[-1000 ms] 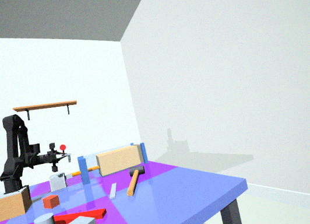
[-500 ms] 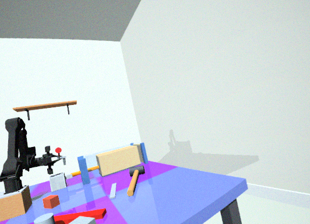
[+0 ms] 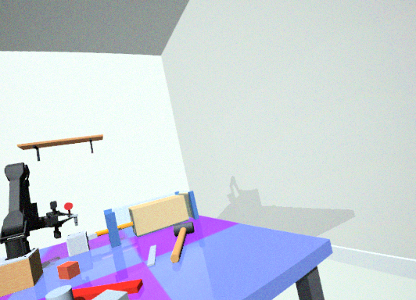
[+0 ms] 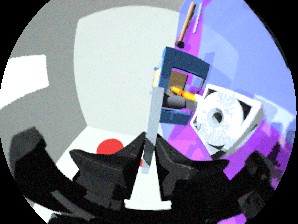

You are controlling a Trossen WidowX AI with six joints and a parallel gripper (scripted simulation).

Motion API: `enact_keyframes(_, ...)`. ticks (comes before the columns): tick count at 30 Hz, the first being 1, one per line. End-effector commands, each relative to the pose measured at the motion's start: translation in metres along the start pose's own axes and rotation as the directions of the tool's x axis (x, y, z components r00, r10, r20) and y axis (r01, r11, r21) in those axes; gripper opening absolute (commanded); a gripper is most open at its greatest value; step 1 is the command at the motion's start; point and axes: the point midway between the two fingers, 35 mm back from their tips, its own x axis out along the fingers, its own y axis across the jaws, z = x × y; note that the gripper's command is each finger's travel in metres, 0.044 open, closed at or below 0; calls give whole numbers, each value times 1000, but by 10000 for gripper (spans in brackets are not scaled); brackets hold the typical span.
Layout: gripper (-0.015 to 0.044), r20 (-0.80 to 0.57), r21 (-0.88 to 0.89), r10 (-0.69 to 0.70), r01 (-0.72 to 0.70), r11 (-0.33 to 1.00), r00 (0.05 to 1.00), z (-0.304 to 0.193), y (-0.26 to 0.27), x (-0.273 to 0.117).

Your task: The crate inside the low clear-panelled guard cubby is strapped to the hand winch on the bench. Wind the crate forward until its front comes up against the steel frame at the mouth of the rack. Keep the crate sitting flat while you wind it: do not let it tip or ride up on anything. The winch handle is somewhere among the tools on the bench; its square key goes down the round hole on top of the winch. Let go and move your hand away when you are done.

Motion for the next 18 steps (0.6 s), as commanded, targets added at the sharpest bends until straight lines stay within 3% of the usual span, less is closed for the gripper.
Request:
enact_keyframes(1,0,6,17,8,-8,1000,1000,-8,0,-8)
enact_keyframes(18,0,-1,-4,2,-2,1000,1000,-6,-3,-7)
